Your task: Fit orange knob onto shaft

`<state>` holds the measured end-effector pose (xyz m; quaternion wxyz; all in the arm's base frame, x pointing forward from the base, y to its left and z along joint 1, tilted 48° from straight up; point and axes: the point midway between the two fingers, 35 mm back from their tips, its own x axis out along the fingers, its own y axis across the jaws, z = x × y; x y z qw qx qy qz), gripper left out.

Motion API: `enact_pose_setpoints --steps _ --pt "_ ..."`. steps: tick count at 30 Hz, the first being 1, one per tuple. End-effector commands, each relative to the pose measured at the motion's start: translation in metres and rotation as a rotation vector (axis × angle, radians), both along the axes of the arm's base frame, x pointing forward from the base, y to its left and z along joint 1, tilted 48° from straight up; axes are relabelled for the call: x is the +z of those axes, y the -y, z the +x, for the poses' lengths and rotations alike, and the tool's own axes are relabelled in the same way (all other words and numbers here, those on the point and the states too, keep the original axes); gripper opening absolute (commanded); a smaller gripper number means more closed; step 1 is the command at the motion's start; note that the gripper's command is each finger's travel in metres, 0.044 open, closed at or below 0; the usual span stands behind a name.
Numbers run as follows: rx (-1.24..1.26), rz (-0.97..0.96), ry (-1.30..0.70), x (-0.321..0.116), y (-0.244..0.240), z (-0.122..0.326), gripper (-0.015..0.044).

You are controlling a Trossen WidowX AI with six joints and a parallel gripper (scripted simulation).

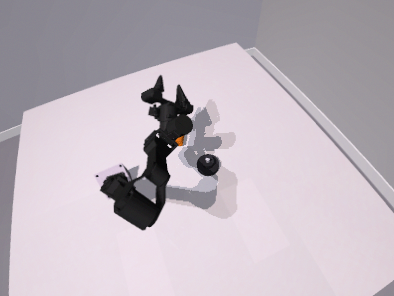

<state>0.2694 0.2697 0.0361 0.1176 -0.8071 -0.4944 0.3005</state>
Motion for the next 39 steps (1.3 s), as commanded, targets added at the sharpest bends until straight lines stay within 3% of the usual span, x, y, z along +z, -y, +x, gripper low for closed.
enact_pose_setpoints --steps 1,10,17,21,26,32,39 --pt "-0.011 -0.003 -0.021 -0.002 0.000 0.001 0.0426" --pt "-0.712 -0.162 -0.872 -0.084 0.012 0.021 0.0440" --pt "-1.492 -0.253 -1.169 -0.114 0.050 0.010 0.0440" --pt "-1.952 -0.232 -1.110 -0.108 0.076 0.001 0.0440" --pt "-2.396 -0.121 -0.813 -0.078 0.105 -0.004 0.0440" --pt "-2.617 0.090 -0.507 -0.044 0.119 -0.002 0.0440" --pt "-2.622 0.099 -0.497 -0.043 0.119 -0.002 0.0440"
